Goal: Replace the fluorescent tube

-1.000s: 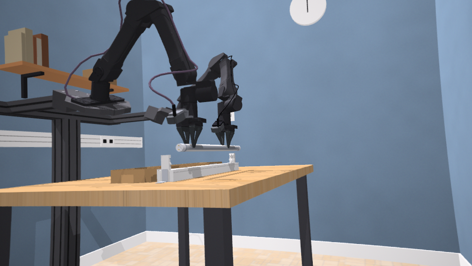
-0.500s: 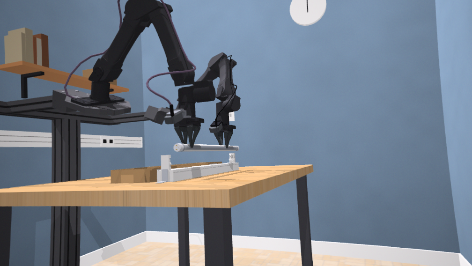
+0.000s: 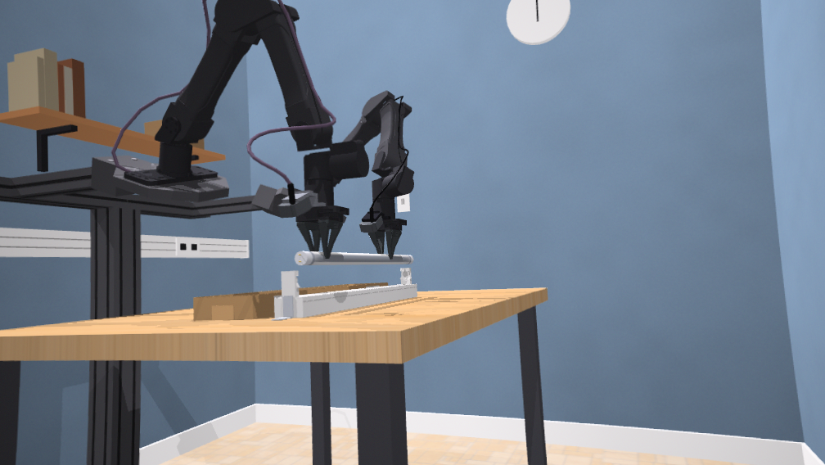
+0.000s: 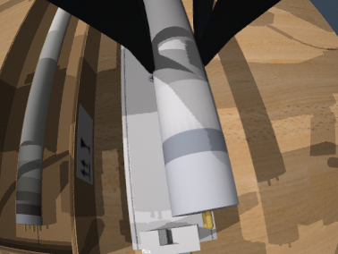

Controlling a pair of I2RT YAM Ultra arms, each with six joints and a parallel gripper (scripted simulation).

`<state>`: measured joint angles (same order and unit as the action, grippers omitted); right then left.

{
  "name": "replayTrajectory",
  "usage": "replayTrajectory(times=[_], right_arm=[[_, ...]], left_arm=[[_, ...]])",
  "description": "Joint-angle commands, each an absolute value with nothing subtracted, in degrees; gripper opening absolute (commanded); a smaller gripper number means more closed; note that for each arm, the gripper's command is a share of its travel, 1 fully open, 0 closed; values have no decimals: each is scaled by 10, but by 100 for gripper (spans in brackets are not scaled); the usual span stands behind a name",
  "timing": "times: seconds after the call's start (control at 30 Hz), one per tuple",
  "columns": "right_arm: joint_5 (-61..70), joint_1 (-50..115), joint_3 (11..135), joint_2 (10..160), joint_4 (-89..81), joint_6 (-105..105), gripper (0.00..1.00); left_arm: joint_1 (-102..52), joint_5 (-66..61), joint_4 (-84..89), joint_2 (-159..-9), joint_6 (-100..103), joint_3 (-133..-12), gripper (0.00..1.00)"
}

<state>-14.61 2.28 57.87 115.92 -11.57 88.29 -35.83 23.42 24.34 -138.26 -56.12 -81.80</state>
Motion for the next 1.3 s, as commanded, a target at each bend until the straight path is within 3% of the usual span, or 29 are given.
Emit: replayTrajectory(times=[0.0, 1.27], right_arm=[[-149, 16, 561, 1137, -97, 878, 11], [-145, 16, 535, 1141, -82, 883, 11]], left_arm=[[-373, 234, 227, -1366, -550, -804, 11], [-386, 232, 231, -1375, -556, -803, 11]])
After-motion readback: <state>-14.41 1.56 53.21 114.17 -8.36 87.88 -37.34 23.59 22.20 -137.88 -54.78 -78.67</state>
